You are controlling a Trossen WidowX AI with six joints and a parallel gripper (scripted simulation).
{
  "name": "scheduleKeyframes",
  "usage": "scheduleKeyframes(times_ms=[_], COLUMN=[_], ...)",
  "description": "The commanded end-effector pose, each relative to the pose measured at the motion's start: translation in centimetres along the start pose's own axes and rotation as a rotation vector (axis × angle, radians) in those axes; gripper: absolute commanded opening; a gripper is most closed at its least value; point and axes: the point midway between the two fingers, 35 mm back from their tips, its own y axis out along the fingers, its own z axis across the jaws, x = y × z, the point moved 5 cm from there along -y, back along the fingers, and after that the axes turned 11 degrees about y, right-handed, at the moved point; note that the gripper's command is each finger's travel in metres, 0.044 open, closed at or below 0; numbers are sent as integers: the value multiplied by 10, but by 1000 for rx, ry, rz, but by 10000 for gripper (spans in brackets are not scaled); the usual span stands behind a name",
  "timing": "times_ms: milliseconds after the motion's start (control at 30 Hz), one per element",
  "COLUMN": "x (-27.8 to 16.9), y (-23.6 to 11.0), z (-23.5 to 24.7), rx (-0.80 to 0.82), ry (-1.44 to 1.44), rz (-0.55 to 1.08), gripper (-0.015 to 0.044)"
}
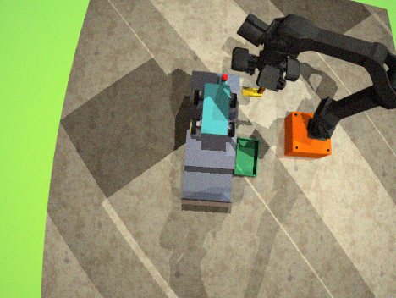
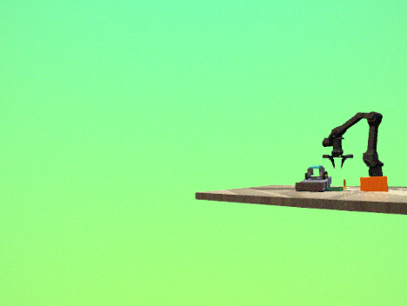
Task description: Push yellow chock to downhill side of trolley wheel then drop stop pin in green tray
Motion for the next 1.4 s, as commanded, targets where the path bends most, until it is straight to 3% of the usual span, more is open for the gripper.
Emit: scheduleKeyframes(times_ms=[0, 600, 1367], x=[-9, -12, -10], y=[5, 53, 85], z=[19, 34, 37], rx=[33, 60, 60], ry=[-55, -92, -92], rz=[-33, -61, -61], gripper=[190, 190, 190])
